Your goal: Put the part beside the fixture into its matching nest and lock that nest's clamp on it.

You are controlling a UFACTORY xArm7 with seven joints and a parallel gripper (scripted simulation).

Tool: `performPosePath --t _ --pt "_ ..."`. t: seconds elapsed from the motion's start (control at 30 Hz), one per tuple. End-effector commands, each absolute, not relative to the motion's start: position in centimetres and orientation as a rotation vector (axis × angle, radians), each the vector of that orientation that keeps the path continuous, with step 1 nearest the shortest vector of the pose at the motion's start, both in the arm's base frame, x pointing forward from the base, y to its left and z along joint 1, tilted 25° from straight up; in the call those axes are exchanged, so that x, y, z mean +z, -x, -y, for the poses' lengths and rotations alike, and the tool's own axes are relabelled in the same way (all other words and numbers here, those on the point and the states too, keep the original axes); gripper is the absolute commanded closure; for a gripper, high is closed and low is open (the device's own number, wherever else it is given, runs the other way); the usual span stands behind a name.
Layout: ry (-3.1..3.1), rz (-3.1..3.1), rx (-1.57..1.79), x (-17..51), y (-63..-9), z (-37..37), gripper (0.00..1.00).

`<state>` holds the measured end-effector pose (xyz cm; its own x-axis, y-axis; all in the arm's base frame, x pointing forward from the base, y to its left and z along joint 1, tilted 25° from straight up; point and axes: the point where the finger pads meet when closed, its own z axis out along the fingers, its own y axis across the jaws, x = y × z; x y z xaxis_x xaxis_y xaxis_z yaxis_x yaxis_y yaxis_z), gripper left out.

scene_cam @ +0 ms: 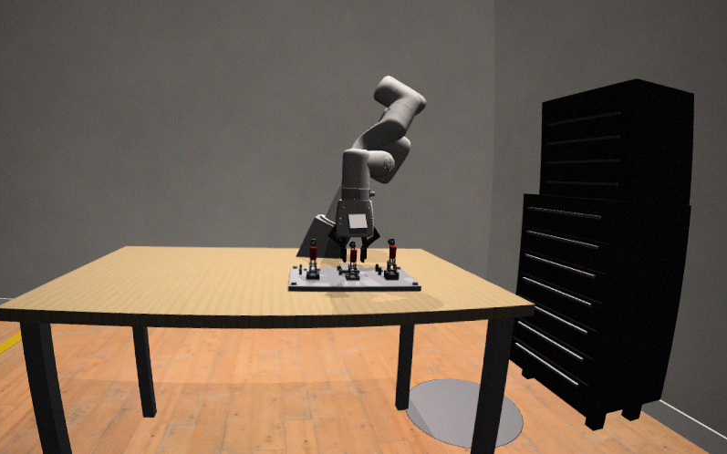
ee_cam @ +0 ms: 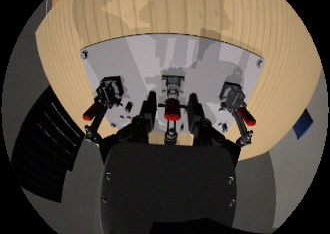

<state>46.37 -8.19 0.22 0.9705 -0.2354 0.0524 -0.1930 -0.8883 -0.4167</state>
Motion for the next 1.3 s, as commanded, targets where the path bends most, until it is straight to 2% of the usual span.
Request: performPosePath --t 0.0,0.47,0.5,1.27 --pt "2.701 -0.309 -0.149 0.17 -46.57 8.31 0.53" --pt "2.701 -0.309 -0.149 0.17 -46.57 8.31 0.53" --pt "2.701 -0.309 -0.149 0.17 -46.57 8.31 1.0" --pt "2.701 -0.309 -0.149 0.17 -46.57 8.31 1.0"
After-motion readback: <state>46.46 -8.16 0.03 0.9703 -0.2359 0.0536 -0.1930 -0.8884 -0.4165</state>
